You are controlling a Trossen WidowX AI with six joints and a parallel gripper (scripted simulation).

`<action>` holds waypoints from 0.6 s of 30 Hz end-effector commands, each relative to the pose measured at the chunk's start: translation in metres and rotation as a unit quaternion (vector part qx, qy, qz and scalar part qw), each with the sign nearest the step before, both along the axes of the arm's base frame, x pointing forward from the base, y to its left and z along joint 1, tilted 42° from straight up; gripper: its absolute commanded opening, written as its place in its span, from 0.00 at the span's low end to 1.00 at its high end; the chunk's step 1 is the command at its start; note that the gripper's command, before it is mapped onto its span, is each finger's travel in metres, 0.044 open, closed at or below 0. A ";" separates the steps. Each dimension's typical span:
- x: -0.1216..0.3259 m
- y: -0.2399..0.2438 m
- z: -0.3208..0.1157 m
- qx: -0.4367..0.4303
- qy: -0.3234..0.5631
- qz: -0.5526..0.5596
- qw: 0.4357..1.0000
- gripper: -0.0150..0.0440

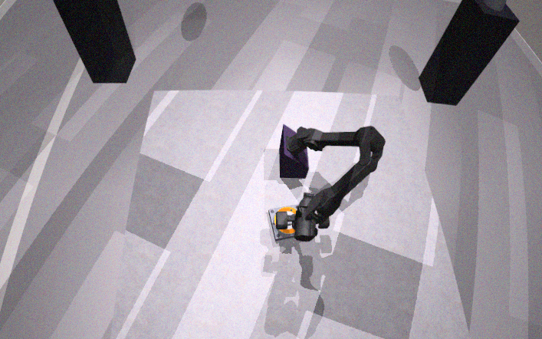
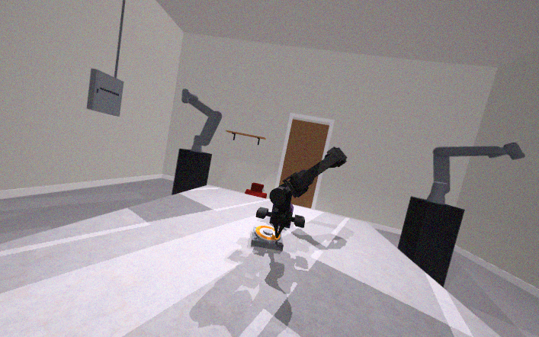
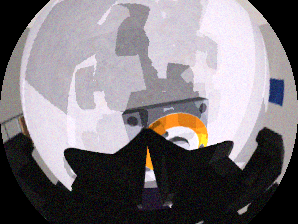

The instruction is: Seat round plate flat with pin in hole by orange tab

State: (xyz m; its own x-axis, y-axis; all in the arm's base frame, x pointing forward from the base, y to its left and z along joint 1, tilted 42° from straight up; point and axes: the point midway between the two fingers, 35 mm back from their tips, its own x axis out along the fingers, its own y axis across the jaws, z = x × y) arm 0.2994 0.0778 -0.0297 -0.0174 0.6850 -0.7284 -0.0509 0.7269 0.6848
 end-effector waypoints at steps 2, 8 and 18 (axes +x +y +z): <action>0.007 -0.006 -0.003 -0.012 -0.013 -0.001 1.000 0.25; 0.007 -0.006 -0.003 -0.012 -0.013 -0.001 1.000 0.25; 0.009 -0.007 -0.004 -0.012 -0.013 -0.001 1.000 0.25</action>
State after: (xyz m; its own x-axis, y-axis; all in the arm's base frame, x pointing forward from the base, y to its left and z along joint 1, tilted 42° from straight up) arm 0.3041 0.0740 -0.0318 -0.0036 0.6743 -0.7385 -0.0604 0.7370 0.6732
